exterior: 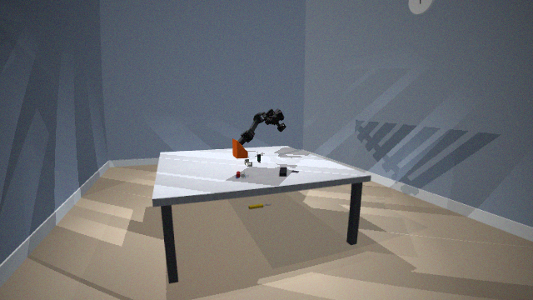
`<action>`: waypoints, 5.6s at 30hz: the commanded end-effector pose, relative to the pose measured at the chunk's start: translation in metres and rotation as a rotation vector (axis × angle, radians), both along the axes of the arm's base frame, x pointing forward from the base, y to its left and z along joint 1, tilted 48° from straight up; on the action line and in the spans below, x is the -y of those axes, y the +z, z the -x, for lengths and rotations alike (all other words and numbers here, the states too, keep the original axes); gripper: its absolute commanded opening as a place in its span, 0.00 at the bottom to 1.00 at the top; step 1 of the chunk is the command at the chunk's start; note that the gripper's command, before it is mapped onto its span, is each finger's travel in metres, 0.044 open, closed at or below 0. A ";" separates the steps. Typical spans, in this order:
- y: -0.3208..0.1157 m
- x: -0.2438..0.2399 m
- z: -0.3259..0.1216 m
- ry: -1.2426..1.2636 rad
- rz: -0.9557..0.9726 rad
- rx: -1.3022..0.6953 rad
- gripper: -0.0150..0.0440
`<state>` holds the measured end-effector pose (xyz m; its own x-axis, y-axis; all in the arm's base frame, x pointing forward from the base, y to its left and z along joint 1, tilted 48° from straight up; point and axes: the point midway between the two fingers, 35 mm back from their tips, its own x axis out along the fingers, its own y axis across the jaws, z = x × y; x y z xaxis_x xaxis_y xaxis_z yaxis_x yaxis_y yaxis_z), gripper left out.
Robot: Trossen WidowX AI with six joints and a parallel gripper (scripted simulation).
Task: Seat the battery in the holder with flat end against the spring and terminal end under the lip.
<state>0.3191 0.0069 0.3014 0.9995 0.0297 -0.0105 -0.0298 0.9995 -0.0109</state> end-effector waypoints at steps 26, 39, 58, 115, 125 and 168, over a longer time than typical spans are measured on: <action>-0.214 -0.026 0.050 1.327 0.287 -0.842 0.25; -0.249 -0.062 0.048 1.325 0.289 -0.843 0.25; -0.260 -0.090 0.069 1.330 0.283 -0.839 0.25; -0.196 -0.043 0.111 1.325 0.279 -0.841 0.25; -0.212 -0.064 0.118 1.015 -0.160 -1.201 0.65; -0.253 -0.115 0.134 0.348 -0.899 -1.640 0.67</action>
